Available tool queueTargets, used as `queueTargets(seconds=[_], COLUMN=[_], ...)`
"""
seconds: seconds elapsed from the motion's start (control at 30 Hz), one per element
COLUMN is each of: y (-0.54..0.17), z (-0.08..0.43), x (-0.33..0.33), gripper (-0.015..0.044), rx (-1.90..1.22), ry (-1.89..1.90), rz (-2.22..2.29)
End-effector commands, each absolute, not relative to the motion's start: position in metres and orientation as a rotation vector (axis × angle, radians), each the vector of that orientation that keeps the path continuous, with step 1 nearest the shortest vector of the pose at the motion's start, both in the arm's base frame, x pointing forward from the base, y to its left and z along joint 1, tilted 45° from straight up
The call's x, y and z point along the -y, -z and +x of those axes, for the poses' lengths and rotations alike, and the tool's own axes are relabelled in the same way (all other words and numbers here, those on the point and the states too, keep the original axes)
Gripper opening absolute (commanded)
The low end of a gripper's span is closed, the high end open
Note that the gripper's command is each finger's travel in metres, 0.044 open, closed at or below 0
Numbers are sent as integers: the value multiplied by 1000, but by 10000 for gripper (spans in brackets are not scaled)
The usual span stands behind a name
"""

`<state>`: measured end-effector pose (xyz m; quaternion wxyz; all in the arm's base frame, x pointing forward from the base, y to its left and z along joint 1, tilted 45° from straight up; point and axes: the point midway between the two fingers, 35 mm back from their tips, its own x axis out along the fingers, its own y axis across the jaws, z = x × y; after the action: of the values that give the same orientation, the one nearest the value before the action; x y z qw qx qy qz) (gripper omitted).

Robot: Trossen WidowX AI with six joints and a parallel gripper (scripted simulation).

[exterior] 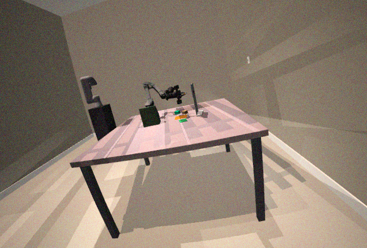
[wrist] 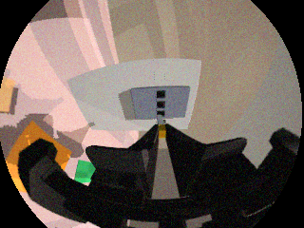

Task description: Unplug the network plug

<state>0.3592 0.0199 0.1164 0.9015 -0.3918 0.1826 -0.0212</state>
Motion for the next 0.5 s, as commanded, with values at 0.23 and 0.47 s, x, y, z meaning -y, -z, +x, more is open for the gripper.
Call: queueTargets(seconds=[0.23,0.47], y=[-121,-135], z=[357,353], x=[-15,0], gripper=[0,0], rx=[-378,-379], ry=[44,45], rz=[-810,-810])
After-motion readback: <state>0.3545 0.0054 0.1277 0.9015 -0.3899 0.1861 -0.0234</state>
